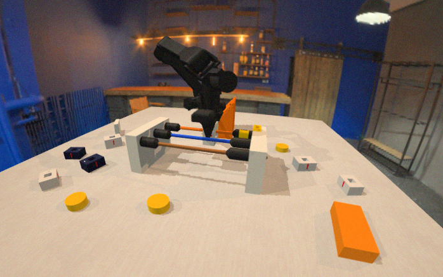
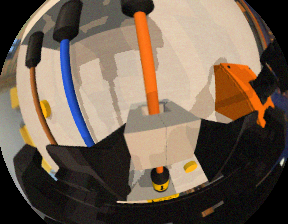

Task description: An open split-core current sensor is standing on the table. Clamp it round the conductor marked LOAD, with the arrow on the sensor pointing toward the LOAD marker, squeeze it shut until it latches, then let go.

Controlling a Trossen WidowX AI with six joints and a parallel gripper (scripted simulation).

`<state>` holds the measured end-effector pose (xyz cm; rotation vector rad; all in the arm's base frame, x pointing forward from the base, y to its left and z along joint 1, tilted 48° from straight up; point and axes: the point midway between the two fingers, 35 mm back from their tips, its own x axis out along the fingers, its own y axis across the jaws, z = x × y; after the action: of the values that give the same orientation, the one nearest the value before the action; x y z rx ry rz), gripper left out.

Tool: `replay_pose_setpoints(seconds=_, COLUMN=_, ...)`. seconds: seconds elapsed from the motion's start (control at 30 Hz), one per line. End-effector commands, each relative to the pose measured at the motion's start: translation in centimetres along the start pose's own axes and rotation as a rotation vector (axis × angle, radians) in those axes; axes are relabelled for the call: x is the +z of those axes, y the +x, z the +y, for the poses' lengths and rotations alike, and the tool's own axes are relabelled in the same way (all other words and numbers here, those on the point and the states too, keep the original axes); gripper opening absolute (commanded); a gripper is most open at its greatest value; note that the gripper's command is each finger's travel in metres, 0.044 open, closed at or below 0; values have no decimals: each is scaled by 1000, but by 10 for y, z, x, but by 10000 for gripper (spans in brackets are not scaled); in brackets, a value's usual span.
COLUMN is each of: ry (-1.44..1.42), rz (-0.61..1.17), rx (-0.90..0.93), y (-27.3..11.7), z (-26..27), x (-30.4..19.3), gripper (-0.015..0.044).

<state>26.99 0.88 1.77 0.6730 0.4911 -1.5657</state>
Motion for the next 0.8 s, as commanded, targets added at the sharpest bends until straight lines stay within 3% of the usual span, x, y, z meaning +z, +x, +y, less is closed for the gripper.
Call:
replay_pose_setpoints(seconds=0.0, ry=0, rz=0, rx=0, y=0, z=0, x=0, gripper=195)
replay_pose_setpoints(seconds=0.4, ry=0, rz=0, rx=0, y=0, z=0, x=0, gripper=115)
replay_pose_setpoints(seconds=0.57, ry=-6, rz=0, rx=14, y=-3, z=0, x=0, gripper=0)
replay_pose_setpoints(seconds=0.77, ry=-2, rz=1, rx=4, y=-1, z=0, x=0, gripper=0)
